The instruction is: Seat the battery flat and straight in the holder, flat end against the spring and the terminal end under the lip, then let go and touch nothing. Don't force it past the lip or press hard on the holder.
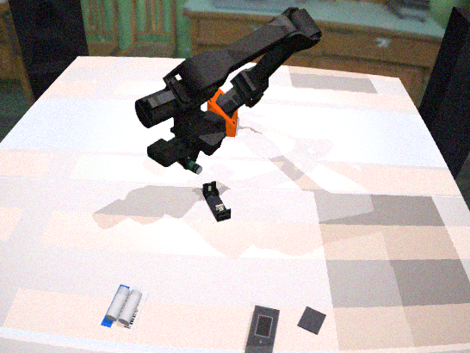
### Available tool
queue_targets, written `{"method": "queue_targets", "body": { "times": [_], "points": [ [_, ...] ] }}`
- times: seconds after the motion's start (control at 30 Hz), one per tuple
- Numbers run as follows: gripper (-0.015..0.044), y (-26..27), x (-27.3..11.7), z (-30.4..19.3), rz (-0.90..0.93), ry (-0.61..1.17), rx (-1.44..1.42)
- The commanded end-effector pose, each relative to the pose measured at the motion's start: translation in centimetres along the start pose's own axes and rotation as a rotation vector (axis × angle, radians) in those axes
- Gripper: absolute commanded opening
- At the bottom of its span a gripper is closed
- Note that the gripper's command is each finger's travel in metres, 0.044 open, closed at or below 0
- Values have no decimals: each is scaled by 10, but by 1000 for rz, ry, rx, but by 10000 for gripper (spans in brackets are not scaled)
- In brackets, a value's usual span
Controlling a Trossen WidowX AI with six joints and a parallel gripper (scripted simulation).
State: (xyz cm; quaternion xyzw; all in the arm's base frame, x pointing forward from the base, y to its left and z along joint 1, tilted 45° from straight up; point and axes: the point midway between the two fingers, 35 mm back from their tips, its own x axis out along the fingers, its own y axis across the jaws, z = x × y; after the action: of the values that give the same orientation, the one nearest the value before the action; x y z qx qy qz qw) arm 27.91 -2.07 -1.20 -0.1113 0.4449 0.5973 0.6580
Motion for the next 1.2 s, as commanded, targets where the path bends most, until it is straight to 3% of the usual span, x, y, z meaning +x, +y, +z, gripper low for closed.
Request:
{"method": "queue_targets", "body": {
  "times": [0.0, 0.33, 0.6, 0.93, 1.17],
  "points": [
    [66, -5, -8, 28, -10, -6, 159],
    [66, -3, -15, 82, 7, -14, 493],
    [66, -2, -14, 82, 16, -11, 503],
    [66, 1, 24, 77, 80, 221, 491],
    [66, 1, 26, 77, 96, 233, 489]
  ]
}}
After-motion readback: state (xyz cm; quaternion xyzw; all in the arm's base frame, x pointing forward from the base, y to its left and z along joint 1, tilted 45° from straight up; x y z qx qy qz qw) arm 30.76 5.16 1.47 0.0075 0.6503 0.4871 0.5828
